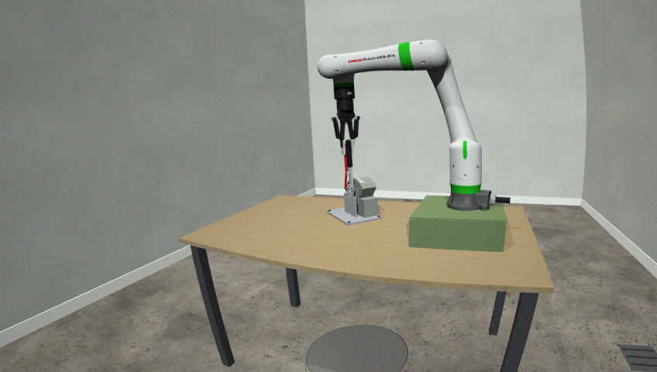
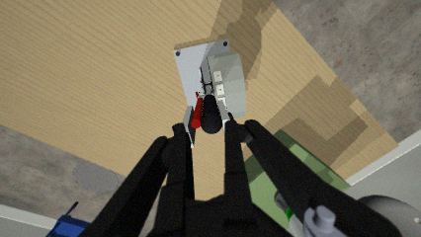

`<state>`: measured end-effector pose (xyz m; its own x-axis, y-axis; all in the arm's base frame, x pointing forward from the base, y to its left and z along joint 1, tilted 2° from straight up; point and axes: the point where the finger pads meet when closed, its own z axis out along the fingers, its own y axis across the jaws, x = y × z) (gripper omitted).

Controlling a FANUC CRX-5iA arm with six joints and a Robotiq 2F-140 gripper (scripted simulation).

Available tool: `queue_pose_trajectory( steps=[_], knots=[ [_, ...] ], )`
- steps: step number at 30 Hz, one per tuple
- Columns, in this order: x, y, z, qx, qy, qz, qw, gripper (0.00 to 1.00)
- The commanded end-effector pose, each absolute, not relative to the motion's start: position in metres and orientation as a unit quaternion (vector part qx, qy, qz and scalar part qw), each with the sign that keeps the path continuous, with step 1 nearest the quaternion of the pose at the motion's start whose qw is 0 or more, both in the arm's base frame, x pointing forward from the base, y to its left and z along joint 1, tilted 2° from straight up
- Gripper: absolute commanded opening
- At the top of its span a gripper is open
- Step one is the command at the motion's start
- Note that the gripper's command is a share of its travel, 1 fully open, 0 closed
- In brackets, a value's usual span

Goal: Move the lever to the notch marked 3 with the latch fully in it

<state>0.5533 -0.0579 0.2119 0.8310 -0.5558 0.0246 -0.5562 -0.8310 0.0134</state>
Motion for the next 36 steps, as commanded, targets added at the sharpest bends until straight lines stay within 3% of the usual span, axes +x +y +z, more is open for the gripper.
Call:
queue_pose_trajectory(
  steps=[1, 36],
  knots=[
    [0.549, -0.055, 0.211, 0.957, -0.290, 0.009, 0.010, 0.00],
    [0.510, -0.029, 0.208, 0.957, -0.290, 0.009, 0.010, 0.00]
  ],
)
